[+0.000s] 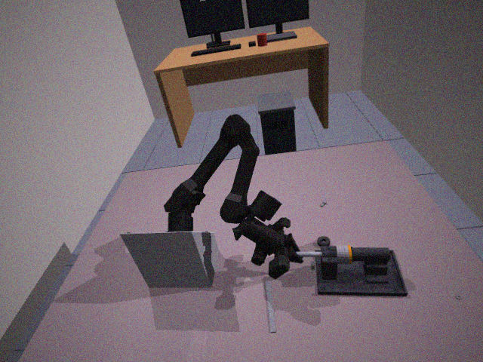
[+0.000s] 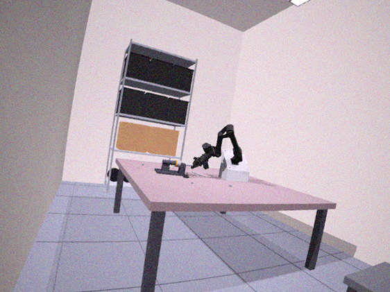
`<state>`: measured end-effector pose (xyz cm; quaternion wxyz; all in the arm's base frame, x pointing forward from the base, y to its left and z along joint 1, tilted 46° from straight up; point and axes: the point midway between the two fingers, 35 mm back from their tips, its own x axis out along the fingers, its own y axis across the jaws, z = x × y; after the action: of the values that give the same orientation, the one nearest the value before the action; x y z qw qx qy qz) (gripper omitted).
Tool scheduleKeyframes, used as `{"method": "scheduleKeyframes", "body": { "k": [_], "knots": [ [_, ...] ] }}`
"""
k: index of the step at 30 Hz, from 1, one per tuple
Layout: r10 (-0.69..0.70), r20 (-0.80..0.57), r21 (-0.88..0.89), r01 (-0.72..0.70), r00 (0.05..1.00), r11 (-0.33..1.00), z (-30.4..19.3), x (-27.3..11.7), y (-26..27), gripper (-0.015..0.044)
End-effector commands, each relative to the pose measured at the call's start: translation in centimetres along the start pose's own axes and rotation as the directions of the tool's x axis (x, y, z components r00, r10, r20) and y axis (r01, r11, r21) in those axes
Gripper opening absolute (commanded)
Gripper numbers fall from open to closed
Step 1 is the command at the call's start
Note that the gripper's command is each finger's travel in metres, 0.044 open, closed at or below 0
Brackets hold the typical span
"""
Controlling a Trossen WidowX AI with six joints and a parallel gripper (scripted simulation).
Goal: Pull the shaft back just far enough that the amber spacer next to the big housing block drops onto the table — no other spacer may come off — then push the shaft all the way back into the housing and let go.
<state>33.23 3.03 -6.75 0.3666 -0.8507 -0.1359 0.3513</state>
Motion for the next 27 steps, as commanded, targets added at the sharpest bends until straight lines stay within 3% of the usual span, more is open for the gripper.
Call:
{"method": "scheduleKeyframes", "body": {
  "k": [1,27],
  "knots": [
    [0.000,0.003,-0.002,0.000,1.000,1.000,0.19,-0.12,0.00,0.0000],
    [0.000,0.003,-0.002,0.000,1.000,1.000,0.39,-0.31,0.01,0.0000]
  ]
}}
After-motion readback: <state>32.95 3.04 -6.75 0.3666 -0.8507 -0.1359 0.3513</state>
